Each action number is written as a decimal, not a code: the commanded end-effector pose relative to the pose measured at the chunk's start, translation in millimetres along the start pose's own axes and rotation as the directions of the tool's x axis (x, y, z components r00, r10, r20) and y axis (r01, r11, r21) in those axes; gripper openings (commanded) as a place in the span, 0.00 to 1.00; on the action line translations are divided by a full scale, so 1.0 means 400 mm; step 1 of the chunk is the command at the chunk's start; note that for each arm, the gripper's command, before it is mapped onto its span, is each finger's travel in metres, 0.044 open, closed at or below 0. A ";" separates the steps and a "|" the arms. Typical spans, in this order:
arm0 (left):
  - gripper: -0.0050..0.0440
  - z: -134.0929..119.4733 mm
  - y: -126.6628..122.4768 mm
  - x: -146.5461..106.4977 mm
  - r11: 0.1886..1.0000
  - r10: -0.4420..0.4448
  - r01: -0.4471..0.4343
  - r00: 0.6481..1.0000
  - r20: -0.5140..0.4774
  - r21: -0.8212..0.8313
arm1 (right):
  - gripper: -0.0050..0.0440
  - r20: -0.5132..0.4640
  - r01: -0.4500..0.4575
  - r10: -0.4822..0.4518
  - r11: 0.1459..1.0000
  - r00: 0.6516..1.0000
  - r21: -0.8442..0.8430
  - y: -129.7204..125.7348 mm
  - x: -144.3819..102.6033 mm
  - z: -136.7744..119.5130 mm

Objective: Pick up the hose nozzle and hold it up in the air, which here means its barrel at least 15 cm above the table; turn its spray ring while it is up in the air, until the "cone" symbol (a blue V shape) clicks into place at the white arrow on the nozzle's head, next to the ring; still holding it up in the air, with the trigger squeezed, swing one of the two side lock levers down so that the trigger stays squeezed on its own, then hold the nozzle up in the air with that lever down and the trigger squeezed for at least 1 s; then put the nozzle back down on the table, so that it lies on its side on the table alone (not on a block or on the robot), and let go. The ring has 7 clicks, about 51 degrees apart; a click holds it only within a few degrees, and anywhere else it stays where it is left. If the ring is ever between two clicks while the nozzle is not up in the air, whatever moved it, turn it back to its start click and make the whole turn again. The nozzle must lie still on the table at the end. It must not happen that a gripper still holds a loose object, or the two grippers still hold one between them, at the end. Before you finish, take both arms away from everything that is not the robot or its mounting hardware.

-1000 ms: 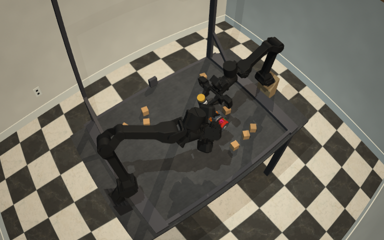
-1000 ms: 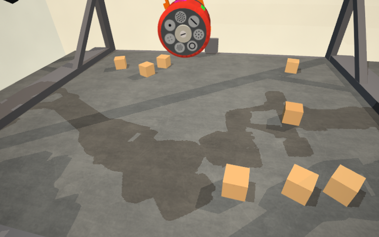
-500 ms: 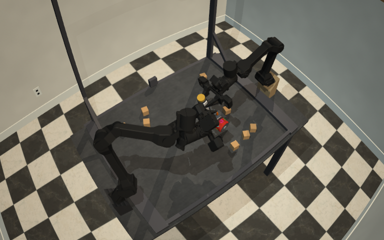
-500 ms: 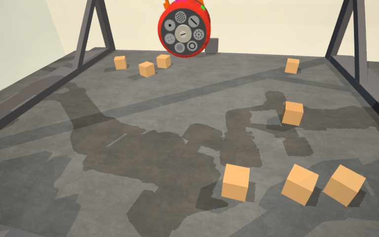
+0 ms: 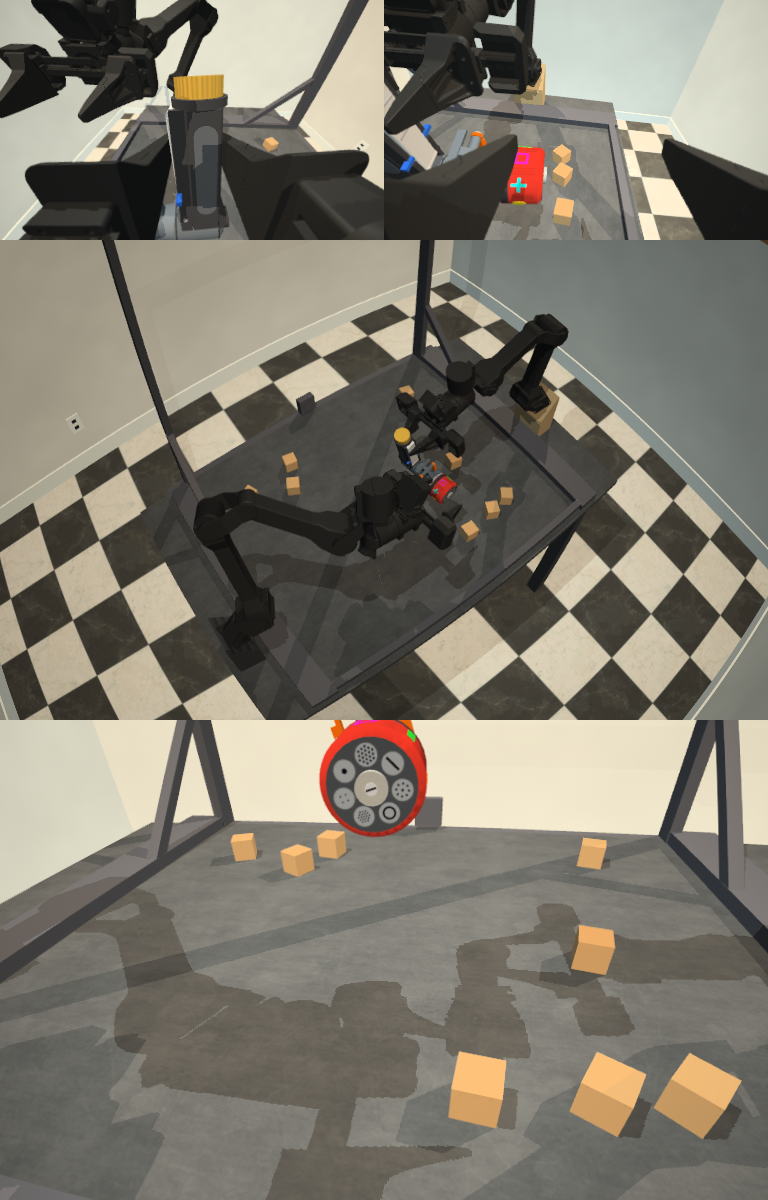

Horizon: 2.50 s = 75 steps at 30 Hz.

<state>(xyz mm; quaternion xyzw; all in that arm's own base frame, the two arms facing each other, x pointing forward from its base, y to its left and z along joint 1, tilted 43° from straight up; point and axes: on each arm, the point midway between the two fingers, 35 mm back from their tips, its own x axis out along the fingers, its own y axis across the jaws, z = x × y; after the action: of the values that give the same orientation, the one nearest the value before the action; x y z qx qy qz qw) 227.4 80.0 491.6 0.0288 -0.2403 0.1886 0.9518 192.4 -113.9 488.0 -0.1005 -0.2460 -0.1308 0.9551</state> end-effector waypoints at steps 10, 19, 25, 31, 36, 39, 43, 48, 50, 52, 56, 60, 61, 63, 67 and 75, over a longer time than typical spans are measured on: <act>0.45 0.053 0.003 -0.013 1.000 0.001 0.000 0.999 0.054 -0.002 | 0.95 0.086 0.023 0.014 0.909 0.996 -0.415 0.015 0.020 -0.086; 0.45 0.053 0.003 -0.013 1.000 0.001 0.000 0.999 0.054 -0.002 | 0.95 0.116 0.049 0.027 0.795 0.993 -0.604 0.034 0.020 -0.135; 0.45 0.053 0.003 -0.013 1.000 0.001 0.000 0.999 0.054 -0.002 | 0.95 0.146 0.086 0.034 0.666 0.989 -0.741 0.054 0.014 -0.171; 0.45 0.053 0.003 -0.013 1.000 0.001 0.000 0.999 0.054 -0.002 | 0.95 0.164 0.113 0.039 0.567 0.986 -0.816 0.069 0.007 -0.195; 0.45 0.053 0.003 -0.013 1.000 0.001 0.000 0.999 0.054 -0.002 | 0.95 0.184 0.146 0.047 0.432 0.982 -0.890 0.090 -0.005 -0.225; 0.45 0.053 0.003 -0.013 1.000 0.001 0.000 0.999 0.054 -0.002 | 0.95 0.197 0.169 0.049 0.346 0.979 -0.923 0.102 -0.013 -0.240; 0.45 0.053 0.003 -0.013 1.000 0.001 0.000 0.999 0.054 -0.002 | 0.95 0.216 0.199 0.052 0.227 0.975 -0.953 0.119 -0.027 -0.258; 0.45 0.053 0.003 -0.013 1.000 0.001 0.000 0.999 0.054 -0.002 | 0.95 0.228 0.219 0.054 0.136 0.972 -0.966 0.132 -0.038 -0.272; 0.45 0.053 0.003 -0.013 1.000 0.001 0.000 0.999 0.054 -0.002 | 0.95 0.242 0.237 0.054 0.081 0.969 -0.968 0.138 -0.045 -0.273; 0.45 0.053 0.003 -0.013 1.000 0.001 0.000 0.999 0.054 -0.002 | 0.95 0.248 0.244 0.056 0.064 0.967 -0.968 0.140 -0.047 -0.272; 0.45 0.053 0.003 -0.013 1.000 0.001 0.000 0.999 0.054 -0.002 | 0.95 0.240 0.234 0.059 0.101 0.969 -0.967 0.136 -0.041 -0.268; 0.45 0.053 0.003 -0.013 1.000 0.001 0.000 0.999 0.054 -0.002 | 0.95 0.232 0.225 0.060 0.107 0.971 -0.968 0.138 -0.028 -0.271; 0.45 0.053 0.003 -0.013 1.000 0.001 0.000 0.999 0.054 -0.002 | 0.95 0.233 0.226 0.060 0.107 0.971 -0.968 0.138 -0.024 -0.269; 0.45 0.053 0.003 -0.013 1.000 0.001 0.000 0.999 0.054 -0.002 | 0.95 0.233 0.225 0.060 0.107 0.971 -0.968 0.138 -0.016 -0.268; 0.45 0.053 0.003 -0.013 1.000 0.001 0.000 0.999 0.054 -0.002 | 0.95 0.234 0.227 0.061 0.105 0.970 -0.968 0.138 -0.012 -0.264; 0.45 0.053 0.003 -0.013 1.000 0.001 0.000 0.999 0.054 -0.002 | 0.95 0.237 0.231 0.061 0.102 0.969 -0.968 0.140 0.018 -0.252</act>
<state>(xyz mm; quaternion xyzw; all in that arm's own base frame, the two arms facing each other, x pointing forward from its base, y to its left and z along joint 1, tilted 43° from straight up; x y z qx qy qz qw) 227.4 80.0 491.6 0.0288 -0.2403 0.1886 0.9518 257.4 -89.2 386.9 -0.7108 -0.1978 -0.2996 0.6049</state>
